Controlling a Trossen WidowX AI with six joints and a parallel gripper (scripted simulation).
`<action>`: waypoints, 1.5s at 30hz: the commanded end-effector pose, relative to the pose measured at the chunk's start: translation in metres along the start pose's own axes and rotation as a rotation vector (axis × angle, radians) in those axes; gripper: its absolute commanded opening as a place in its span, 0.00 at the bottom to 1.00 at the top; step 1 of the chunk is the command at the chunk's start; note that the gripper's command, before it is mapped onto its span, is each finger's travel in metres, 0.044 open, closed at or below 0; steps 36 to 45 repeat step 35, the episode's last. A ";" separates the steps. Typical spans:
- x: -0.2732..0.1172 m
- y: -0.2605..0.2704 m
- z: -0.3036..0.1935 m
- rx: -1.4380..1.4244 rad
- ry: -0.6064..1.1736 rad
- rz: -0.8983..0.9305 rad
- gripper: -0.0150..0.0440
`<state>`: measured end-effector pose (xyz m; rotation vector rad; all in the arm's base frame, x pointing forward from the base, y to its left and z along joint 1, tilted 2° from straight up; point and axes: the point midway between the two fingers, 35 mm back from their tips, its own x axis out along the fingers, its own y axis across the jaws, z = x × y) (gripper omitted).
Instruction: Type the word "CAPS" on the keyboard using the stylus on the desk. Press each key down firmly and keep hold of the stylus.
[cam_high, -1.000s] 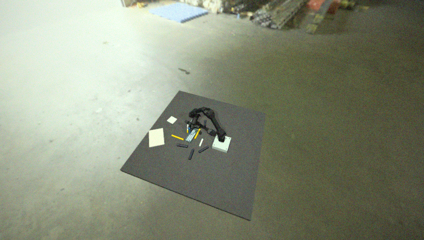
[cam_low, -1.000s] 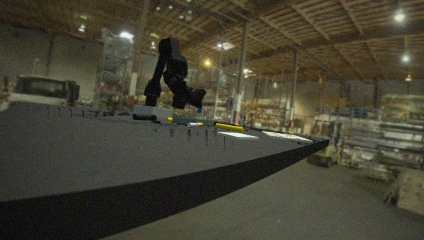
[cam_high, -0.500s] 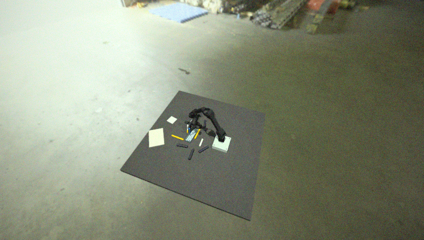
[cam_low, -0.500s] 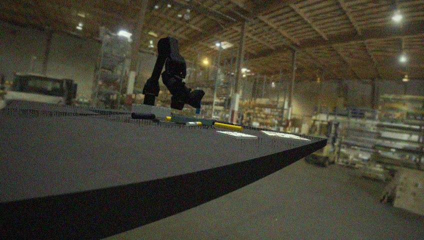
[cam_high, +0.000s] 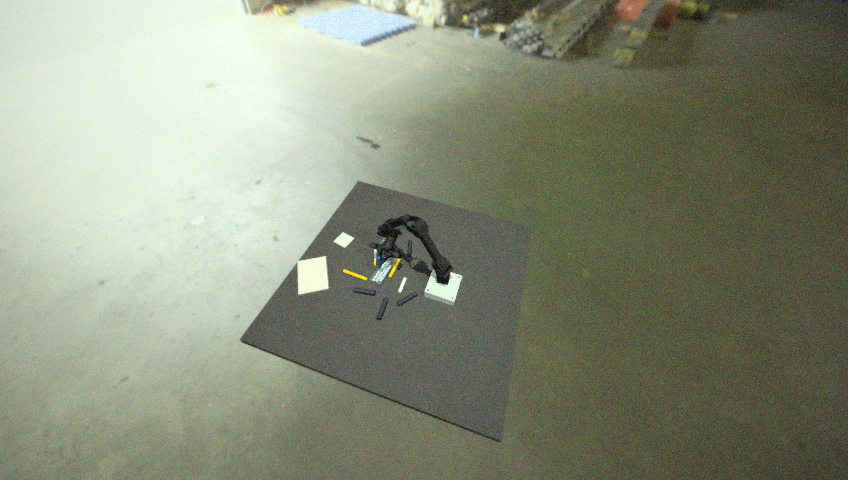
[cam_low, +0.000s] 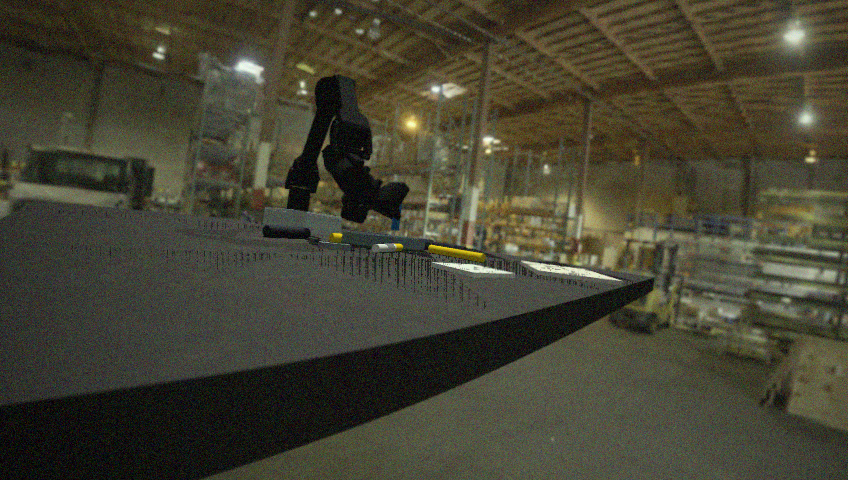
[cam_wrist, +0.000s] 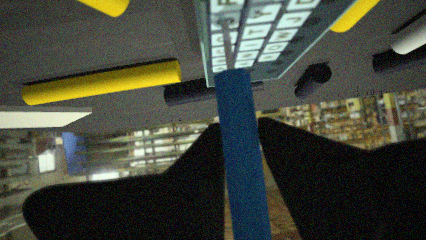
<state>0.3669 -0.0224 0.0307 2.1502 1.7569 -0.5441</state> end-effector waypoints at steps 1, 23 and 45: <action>0.001 0.000 0.002 -0.004 -0.002 -0.001 0.39; -0.017 -0.002 -0.031 -0.004 -0.002 -0.001 0.39; -0.016 -0.001 -0.028 -0.003 -0.002 0.002 0.39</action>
